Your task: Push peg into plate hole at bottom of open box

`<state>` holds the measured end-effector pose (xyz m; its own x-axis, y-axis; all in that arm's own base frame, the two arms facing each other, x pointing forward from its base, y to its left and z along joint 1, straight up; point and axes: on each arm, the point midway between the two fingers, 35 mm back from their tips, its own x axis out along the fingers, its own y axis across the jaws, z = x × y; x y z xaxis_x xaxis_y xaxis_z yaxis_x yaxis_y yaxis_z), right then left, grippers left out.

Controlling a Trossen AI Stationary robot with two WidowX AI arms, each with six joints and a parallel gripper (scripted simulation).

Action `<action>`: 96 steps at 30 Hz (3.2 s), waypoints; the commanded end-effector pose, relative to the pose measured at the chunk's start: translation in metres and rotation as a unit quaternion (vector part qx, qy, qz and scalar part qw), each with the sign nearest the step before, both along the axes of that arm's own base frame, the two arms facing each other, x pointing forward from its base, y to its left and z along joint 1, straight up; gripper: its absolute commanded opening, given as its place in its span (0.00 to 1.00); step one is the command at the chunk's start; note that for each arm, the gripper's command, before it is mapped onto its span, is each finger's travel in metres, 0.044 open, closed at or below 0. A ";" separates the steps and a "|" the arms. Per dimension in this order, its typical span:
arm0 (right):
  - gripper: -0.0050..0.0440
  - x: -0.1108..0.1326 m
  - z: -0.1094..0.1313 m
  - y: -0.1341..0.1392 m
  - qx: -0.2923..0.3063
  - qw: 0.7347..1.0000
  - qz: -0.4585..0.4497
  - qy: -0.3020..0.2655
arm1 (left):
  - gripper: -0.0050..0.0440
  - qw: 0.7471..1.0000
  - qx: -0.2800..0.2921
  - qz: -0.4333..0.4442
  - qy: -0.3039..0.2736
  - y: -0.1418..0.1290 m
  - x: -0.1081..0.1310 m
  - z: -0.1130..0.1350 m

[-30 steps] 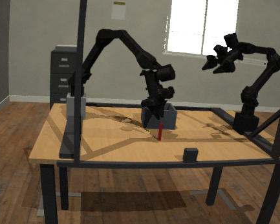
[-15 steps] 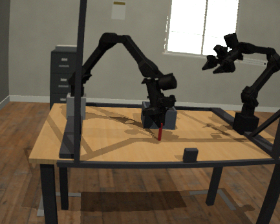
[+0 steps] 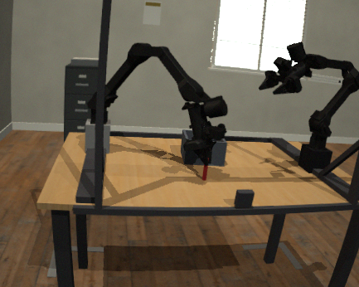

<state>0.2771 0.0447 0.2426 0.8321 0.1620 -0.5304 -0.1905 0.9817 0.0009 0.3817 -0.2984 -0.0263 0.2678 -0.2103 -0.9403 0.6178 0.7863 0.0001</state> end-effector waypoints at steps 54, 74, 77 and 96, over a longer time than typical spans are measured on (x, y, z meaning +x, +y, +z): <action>1.00 -0.012 0.008 -0.014 0.014 0.925 -0.381 0.010 | 0.16 1.000 0.000 0.000 0.001 0.222 0.042 0.095; 1.00 -0.013 0.005 -0.015 0.011 0.925 -0.380 0.013 | 0.16 1.000 -0.002 0.000 -0.015 0.221 0.047 0.085; 1.00 -0.013 0.005 -0.015 0.011 0.925 -0.380 0.013 | 0.16 1.000 -0.002 0.000 -0.014 0.221 0.047 0.085; 1.00 -0.013 0.005 -0.015 0.011 0.925 -0.380 0.013 | 0.16 1.000 -0.001 -0.001 -0.002 0.223 0.043 0.064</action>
<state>0.2639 0.0295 0.2424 0.6888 -0.4582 -0.5618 0.5552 0.8317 0.0024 0.4243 -0.0764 0.0405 0.2674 -0.2105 -0.9403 0.6173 0.7867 -0.0006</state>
